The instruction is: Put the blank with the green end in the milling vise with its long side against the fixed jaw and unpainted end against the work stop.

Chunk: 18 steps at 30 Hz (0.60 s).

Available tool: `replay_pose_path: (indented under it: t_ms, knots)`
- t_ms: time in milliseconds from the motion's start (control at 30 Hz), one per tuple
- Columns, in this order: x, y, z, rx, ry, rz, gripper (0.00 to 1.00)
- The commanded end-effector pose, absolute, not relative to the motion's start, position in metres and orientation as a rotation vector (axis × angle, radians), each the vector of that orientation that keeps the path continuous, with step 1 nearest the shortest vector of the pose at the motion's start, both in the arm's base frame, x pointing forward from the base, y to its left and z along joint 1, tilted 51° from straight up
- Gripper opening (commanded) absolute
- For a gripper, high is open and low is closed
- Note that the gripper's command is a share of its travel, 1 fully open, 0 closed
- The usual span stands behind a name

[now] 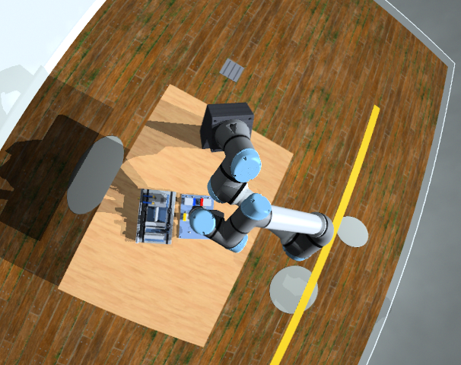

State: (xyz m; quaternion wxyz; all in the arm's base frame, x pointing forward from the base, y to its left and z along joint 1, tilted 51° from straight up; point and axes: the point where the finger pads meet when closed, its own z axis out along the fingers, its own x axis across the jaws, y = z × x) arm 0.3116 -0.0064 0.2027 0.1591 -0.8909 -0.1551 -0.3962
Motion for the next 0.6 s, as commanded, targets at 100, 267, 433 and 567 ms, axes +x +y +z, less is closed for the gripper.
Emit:
replay_pose_path:
  t_ms: [100,267,433,567]
  knots:
    - [0.312,-0.007,0.203,-2.547,-0.444,-1.133,1.00]
    - [0.312,-0.007,0.203,-2.547,-0.444,-1.133,1.00]
    - [0.312,-0.007,0.203,-2.547,-0.444,-1.133,1.00]
    - [0.325,0.006,0.195,-2.547,-0.443,-1.132,1.00]
